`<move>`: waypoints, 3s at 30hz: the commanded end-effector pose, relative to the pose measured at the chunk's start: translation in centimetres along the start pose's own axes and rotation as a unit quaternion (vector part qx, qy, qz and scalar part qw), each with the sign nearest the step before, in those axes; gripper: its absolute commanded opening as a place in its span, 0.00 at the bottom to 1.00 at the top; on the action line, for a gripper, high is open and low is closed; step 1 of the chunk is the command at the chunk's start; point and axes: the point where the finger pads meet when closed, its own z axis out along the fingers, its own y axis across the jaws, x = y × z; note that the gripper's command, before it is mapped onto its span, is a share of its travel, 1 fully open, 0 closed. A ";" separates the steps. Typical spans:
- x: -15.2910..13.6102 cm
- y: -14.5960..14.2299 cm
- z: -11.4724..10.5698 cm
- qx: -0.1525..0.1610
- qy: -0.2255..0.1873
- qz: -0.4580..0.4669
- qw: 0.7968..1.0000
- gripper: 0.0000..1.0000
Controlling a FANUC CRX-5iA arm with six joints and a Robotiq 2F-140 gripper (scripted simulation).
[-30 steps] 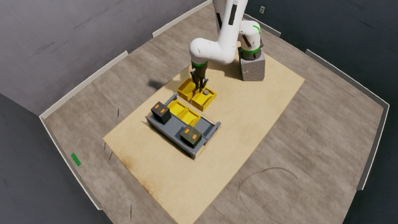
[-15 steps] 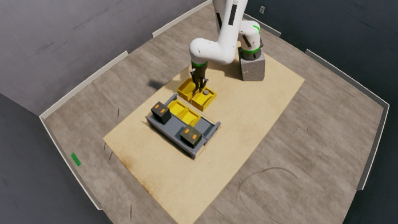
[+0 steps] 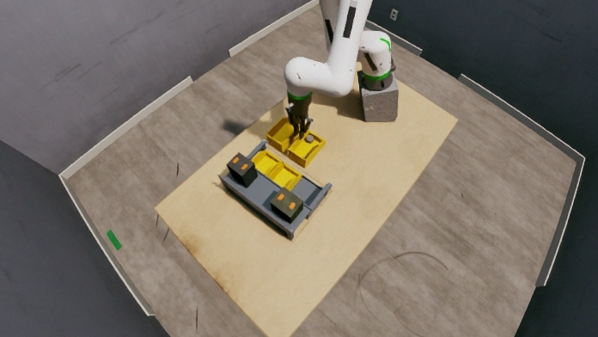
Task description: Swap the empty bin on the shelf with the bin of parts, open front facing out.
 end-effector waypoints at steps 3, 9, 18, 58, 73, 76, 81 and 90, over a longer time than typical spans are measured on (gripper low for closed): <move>-0.1 0.0 0.0 0.000 -0.001 0.000 1.000 0.24; -0.1 0.0 0.2 0.000 -0.001 0.000 1.000 0.24; -0.1 0.0 0.9 0.000 -0.001 0.000 1.000 0.24; -0.1 0.0 4.3 0.000 -0.001 0.000 1.000 0.24; -0.1 0.0 4.3 0.000 -0.001 0.000 1.000 0.10; -0.1 0.0 4.3 0.000 -0.001 0.000 1.000 0.10; -0.1 0.0 4.3 0.000 -0.001 0.000 1.000 0.10; -0.1 0.0 4.3 0.000 -0.001 0.000 1.000 0.10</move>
